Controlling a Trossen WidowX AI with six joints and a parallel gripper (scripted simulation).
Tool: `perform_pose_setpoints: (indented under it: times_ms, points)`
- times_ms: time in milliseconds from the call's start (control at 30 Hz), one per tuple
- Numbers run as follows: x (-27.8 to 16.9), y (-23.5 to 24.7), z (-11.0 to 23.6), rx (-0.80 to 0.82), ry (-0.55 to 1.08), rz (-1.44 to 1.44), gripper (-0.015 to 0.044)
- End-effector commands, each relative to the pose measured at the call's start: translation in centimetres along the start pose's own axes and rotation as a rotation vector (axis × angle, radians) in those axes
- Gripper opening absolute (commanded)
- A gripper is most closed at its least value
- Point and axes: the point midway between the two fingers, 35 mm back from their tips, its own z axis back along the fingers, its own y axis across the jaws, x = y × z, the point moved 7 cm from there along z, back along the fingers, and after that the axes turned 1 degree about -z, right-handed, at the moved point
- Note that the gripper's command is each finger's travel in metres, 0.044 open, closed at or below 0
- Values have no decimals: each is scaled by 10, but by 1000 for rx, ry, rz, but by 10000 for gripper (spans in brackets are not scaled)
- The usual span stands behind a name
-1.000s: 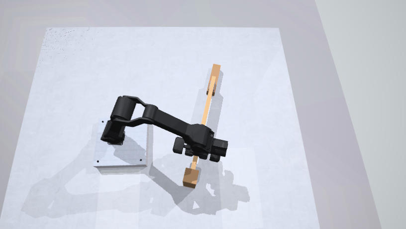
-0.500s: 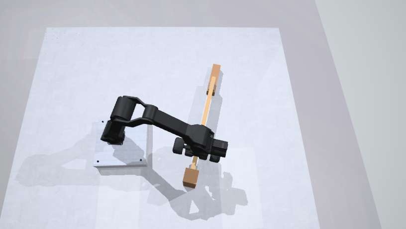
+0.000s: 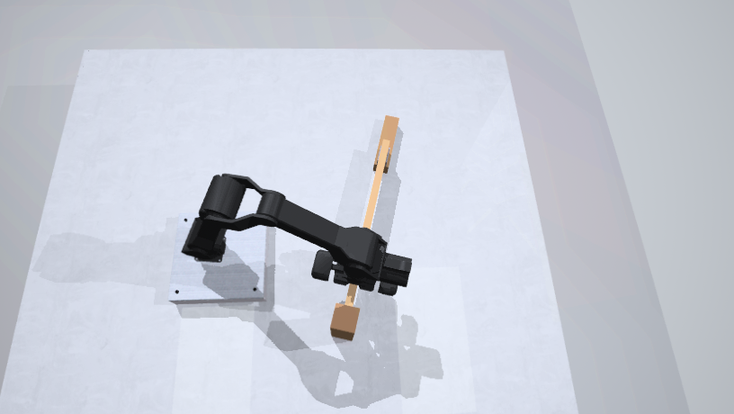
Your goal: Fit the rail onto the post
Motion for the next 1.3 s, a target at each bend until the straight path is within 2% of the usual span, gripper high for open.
perform_pose_setpoints:
  times_ms: [0,767,1267]
  points:
    - [-5,0,1,-1,7,-3,0]
    - [-10,0,0,-1,7,-3,0]
    - [-5,0,0,0,0,1,394]
